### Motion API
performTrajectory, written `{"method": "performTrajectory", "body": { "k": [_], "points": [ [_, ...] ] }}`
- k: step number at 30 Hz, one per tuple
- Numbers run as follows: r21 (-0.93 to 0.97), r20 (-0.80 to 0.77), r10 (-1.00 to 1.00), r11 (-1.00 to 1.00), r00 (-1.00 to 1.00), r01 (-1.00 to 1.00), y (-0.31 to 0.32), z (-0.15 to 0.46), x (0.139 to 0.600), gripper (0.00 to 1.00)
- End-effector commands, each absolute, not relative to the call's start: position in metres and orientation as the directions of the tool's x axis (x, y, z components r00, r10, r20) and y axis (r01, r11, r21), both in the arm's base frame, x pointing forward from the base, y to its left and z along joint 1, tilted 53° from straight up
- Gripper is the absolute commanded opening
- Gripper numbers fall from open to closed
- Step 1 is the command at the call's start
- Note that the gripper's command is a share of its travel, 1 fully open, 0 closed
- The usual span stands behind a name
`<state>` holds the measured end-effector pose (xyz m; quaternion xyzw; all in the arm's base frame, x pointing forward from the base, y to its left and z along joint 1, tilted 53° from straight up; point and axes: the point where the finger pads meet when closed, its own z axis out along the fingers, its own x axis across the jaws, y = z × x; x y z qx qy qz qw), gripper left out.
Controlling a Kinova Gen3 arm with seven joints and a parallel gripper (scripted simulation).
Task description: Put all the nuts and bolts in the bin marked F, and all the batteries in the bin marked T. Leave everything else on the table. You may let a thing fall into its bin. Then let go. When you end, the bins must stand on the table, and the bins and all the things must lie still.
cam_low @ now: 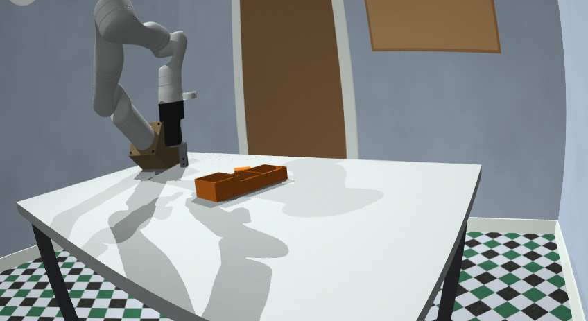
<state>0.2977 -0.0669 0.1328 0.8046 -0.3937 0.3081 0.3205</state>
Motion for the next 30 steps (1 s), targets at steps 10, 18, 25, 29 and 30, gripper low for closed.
{"method": "performTrajectory", "body": {
  "k": [10,18,25,29,30],
  "points": [
    [0.268,0.750,-0.436,-0.488,0.498,-0.831,-0.065,0.134,0.299,0.34],
    [0.268,0.750,-0.436,-0.488,0.498,-0.831,-0.058,0.138,0.303,0.34],
    [0.268,0.750,-0.436,-0.488,0.498,-0.831,-0.045,0.137,0.343,0.34],
    [0.268,0.750,-0.436,-0.488,0.498,-0.831,-0.041,0.137,0.354,0.34],
    [0.268,0.750,-0.436,-0.488,0.498,-0.831,-0.039,0.137,0.360,0.34]
  ]
}}
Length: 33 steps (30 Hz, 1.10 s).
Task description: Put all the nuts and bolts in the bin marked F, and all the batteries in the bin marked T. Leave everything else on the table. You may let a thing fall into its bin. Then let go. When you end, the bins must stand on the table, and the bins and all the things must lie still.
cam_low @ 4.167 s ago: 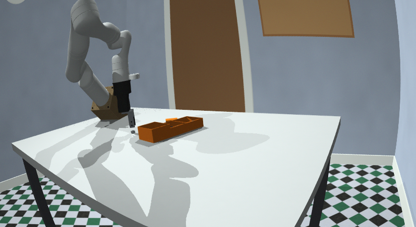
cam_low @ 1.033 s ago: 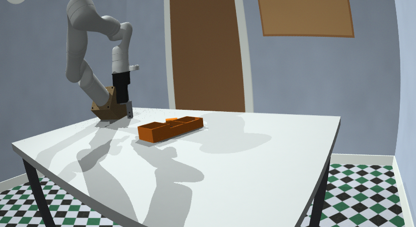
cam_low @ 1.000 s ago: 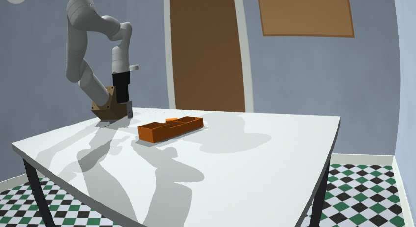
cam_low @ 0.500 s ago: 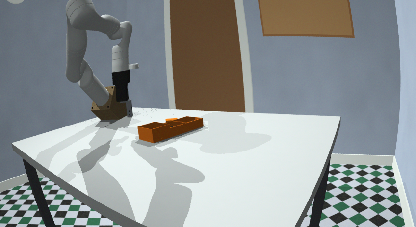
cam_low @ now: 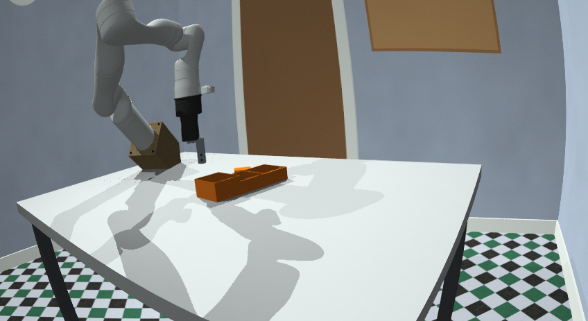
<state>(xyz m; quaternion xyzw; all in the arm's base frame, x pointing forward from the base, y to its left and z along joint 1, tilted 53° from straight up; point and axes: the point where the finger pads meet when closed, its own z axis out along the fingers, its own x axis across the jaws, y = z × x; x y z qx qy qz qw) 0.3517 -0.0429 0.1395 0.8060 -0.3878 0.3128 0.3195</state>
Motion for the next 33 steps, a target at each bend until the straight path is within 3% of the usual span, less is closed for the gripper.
{"method": "performTrajectory", "body": {
  "k": [1,12,22,33],
  "points": [
    [0.268,0.750,-0.436,-0.488,0.498,-0.831,-0.037,0.137,0.365,0.34],
    [0.536,0.594,-0.199,-0.625,0.779,-0.568,-0.016,0.136,0.428,0.34],
    [0.688,0.401,-0.018,-0.654,0.916,-0.314,-0.008,0.135,0.447,0.34],
    [0.688,0.401,-0.018,-0.654,0.916,-0.314,-0.008,0.135,0.447,0.34]
  ]
}}
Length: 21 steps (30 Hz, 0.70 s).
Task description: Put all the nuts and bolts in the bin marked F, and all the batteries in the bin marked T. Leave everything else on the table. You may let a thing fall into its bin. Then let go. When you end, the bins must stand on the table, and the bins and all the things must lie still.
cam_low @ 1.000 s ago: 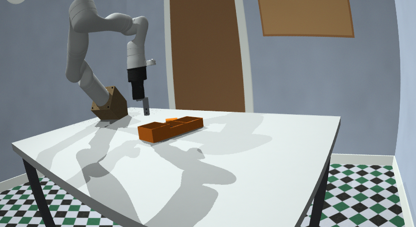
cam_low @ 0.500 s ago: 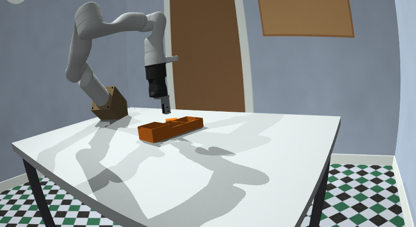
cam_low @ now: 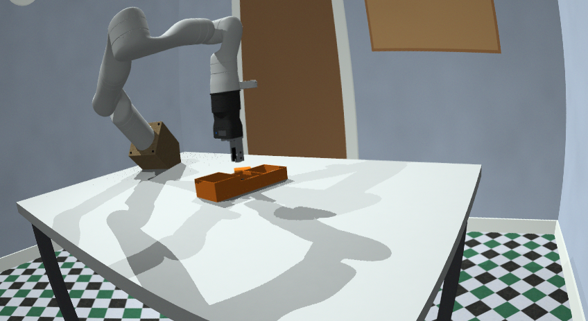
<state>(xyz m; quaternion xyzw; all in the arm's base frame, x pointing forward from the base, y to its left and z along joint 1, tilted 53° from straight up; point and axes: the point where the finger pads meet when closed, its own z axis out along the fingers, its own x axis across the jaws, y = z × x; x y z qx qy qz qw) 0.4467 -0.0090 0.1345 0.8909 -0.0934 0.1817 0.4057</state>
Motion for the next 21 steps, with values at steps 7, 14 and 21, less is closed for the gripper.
{"method": "performTrajectory", "body": {
  "k": [7,14,21],
  "points": [
    [0.688,0.401,-0.018,-0.654,0.916,-0.314,-0.009,0.136,0.447,0.34],
    [0.688,0.401,-0.018,-0.654,0.916,-0.314,-0.013,0.132,0.449,0.34],
    [0.688,0.401,-0.018,-0.654,0.916,-0.314,-0.023,0.125,0.452,0.34]
  ]
}}
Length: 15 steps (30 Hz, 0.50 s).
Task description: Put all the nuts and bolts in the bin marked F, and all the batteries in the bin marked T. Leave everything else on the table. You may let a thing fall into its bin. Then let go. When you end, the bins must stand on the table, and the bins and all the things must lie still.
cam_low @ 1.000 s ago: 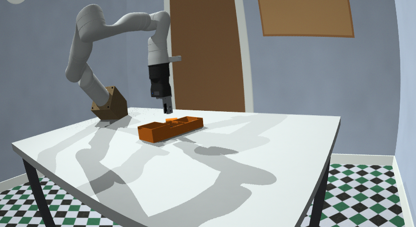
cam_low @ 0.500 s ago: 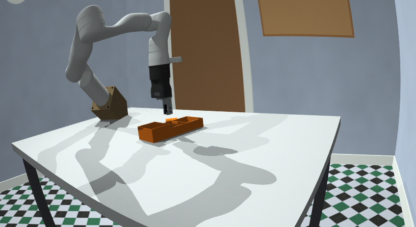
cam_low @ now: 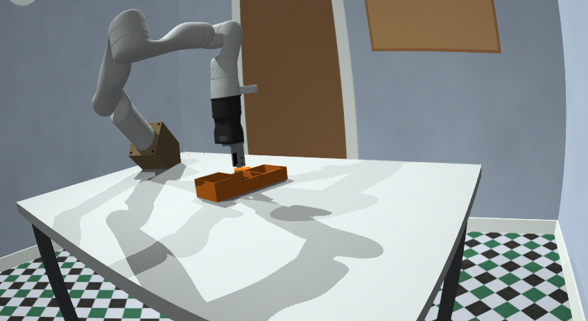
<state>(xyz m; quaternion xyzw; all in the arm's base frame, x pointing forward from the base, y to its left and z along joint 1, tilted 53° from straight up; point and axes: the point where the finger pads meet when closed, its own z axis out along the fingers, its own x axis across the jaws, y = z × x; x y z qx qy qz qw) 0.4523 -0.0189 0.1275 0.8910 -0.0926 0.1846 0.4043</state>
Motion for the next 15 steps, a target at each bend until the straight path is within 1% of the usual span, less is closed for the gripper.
{"method": "performTrajectory", "body": {
  "k": [1,15],
  "points": [
    [0.688,0.401,-0.018,-0.654,0.916,-0.314,-0.024,0.124,0.452,0.34],
    [0.688,0.401,-0.018,-0.654,0.916,-0.314,-0.038,0.113,0.457,0.34]
  ]
}}
